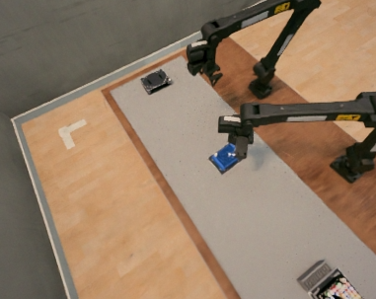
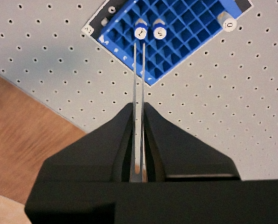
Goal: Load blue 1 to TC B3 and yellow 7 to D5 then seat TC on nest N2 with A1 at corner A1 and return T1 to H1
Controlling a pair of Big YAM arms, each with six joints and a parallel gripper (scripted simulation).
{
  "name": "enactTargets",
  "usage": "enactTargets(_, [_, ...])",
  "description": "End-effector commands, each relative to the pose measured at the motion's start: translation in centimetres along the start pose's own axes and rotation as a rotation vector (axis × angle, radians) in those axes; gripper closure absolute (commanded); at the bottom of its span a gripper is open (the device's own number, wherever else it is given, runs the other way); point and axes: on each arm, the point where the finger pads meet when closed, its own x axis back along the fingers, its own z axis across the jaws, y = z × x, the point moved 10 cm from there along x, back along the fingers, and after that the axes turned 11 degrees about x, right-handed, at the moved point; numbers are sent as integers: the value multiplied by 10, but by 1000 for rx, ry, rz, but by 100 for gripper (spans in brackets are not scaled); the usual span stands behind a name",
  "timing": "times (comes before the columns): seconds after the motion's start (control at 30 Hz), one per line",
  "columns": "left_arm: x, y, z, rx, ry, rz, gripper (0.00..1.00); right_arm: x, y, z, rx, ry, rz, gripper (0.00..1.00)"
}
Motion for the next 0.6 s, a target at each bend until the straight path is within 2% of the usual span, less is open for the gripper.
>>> enactTargets(0.0, [24, 4, -13, -1, -64, 10, 93, 12, 5, -1, -13, -14, -30, 0])
enactTargets(0.57, [-1, 8, -9, 3, -21, 5, 93, 12, 5, -1, -13, -14, -30, 0])
